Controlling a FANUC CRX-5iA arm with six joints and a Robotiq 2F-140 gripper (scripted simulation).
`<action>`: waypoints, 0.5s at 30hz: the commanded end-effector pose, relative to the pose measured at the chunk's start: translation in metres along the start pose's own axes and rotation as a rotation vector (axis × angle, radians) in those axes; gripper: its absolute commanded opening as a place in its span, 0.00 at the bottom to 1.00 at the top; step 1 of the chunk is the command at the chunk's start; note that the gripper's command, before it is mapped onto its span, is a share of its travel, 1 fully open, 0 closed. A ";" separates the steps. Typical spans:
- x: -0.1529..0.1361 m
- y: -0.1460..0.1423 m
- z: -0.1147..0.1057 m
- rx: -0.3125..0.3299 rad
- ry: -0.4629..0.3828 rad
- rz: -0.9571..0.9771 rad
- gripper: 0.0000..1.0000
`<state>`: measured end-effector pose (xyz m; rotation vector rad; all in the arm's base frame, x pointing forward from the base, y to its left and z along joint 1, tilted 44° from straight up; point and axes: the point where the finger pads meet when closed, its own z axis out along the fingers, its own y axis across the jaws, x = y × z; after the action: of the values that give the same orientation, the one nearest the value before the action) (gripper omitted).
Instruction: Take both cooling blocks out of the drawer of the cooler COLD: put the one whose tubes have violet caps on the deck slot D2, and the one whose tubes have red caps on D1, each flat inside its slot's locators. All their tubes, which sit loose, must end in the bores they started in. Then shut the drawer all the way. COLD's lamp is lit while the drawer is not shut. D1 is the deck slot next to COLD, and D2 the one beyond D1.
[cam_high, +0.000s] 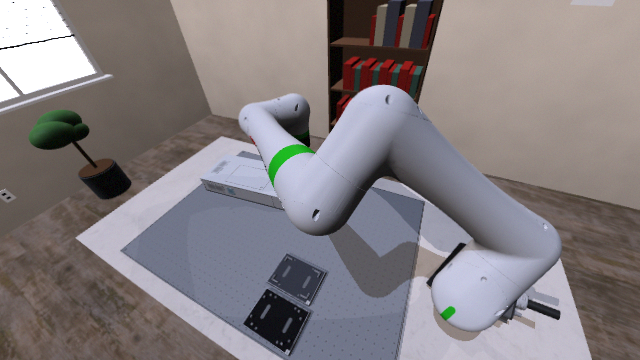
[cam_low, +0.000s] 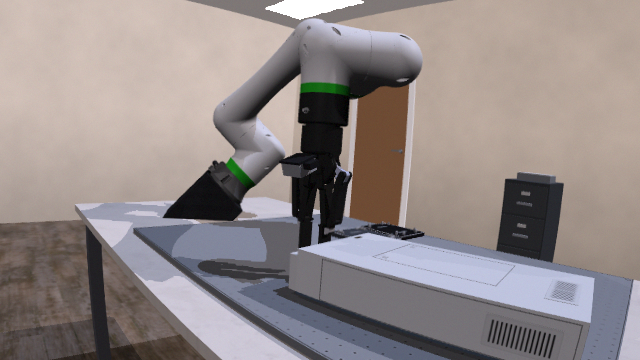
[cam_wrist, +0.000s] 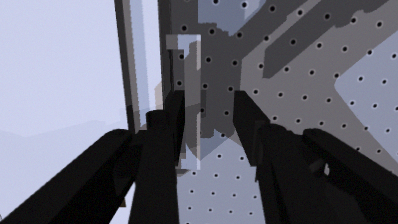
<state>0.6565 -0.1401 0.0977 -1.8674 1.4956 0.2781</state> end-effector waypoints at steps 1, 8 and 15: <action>0.000 0.000 -0.001 0.001 0.002 0.000 0.34; 0.000 0.001 -0.001 0.001 0.002 0.000 0.34; 0.000 0.003 -0.001 0.001 0.002 0.000 0.34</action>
<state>0.6534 -0.1403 0.0965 -1.8674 1.4955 0.2783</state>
